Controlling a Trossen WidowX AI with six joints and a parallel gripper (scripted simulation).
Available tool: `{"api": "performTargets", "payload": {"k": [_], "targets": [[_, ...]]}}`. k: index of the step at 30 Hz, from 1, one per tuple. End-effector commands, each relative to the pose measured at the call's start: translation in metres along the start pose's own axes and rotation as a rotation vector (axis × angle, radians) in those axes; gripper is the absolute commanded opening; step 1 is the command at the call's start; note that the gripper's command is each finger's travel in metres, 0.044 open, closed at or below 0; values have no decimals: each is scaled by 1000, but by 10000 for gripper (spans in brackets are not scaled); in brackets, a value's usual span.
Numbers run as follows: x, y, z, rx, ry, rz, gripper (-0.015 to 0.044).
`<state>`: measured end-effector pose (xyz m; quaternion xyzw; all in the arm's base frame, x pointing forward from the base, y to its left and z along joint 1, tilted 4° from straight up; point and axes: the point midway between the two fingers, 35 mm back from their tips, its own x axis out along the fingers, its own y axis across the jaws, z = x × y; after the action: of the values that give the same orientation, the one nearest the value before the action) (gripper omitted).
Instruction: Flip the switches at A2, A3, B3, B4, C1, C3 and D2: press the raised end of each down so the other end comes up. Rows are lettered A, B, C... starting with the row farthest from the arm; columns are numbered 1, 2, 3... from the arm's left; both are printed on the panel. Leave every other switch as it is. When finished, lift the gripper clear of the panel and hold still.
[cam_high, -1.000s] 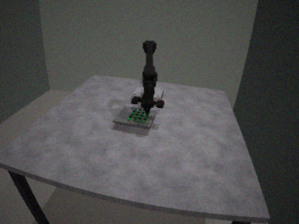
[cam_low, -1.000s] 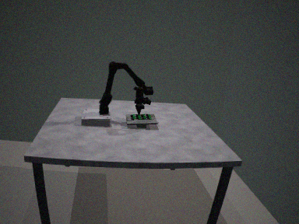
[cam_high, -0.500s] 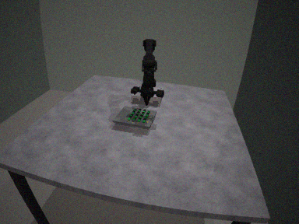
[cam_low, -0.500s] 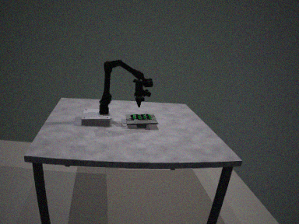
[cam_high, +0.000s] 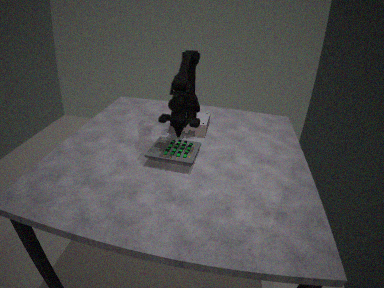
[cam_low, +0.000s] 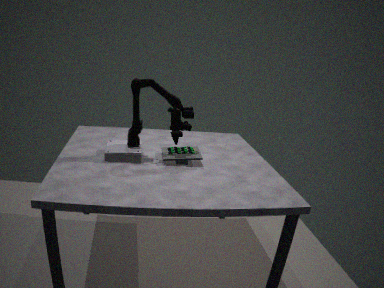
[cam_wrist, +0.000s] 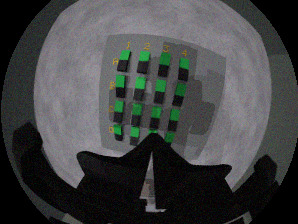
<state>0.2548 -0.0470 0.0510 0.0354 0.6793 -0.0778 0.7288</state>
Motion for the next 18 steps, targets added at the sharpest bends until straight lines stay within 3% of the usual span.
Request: {"api": "performTargets", "payload": {"k": [1,18], "targets": [[8,-1,-1,-4,-10,-1,0],[30,-1,-1,-4,-10,-1,0]]}}
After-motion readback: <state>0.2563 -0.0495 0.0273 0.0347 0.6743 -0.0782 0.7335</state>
